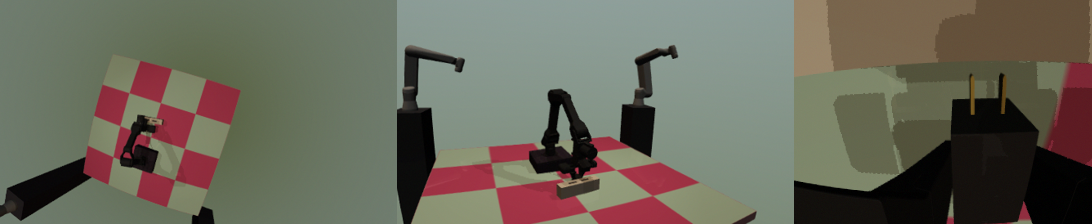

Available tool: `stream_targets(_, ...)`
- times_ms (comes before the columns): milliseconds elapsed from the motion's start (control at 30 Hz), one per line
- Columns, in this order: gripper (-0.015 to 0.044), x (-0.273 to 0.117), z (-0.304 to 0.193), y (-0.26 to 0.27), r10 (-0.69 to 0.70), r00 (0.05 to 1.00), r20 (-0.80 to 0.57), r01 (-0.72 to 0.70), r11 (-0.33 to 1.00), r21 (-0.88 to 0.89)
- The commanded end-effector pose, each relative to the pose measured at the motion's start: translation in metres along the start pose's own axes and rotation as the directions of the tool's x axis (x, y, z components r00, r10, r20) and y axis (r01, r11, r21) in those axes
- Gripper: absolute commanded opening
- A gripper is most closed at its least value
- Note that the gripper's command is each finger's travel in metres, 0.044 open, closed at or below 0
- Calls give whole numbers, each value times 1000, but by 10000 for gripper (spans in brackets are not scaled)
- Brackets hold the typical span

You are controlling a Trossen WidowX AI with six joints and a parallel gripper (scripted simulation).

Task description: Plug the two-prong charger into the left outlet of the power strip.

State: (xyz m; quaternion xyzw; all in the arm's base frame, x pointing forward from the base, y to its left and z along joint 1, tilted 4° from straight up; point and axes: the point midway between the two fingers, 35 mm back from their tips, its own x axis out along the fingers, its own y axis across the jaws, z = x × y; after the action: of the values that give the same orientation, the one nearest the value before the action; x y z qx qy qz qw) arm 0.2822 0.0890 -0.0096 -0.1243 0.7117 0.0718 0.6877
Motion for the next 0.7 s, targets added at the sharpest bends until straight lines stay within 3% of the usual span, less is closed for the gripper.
stream_targets(0,0,-1,2,1,5,1000,2,-5,1000,4)
stream_targets(667,0,-1,6,1,5,1000,2,-5,1000,4)
